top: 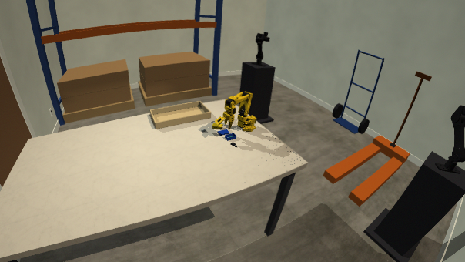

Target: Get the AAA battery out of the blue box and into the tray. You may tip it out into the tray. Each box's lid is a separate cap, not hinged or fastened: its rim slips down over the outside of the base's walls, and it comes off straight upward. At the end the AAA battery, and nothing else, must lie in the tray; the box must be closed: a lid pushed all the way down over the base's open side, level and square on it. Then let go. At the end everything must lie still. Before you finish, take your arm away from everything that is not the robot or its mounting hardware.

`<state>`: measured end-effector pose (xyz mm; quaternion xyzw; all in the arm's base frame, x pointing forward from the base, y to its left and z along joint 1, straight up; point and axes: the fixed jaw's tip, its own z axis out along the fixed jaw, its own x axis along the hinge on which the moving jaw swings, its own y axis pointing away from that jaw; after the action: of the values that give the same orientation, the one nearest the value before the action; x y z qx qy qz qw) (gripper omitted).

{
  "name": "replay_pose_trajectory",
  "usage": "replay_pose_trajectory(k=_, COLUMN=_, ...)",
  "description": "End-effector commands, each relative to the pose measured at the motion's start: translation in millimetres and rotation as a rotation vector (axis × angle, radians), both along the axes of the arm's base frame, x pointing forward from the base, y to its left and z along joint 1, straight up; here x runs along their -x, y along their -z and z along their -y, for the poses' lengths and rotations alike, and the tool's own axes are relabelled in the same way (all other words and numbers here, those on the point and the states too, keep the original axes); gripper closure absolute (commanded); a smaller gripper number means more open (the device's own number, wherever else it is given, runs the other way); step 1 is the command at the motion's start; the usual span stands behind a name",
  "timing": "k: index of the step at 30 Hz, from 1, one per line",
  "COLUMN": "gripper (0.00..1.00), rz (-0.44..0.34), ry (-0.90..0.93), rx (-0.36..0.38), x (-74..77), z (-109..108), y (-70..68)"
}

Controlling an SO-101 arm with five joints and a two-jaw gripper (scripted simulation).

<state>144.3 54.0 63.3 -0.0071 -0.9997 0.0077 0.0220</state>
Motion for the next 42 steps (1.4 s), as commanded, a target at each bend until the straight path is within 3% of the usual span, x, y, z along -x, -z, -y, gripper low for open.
replay_pose_trajectory(k=1, gripper=0.72, rz=0.044, ry=0.004, rx=-0.015, x=-3.9, z=-17.5, y=-5.6)
replay_pose_trajectory(k=9, gripper=0.72, rz=0.044, ry=0.004, rx=-0.015, x=1.8, z=-34.8, y=-5.5)
replay_pose_trajectory(k=42, gripper=0.73, rz=0.044, ry=0.004, rx=-0.015, x=-0.3, z=-40.5, y=-7.7)
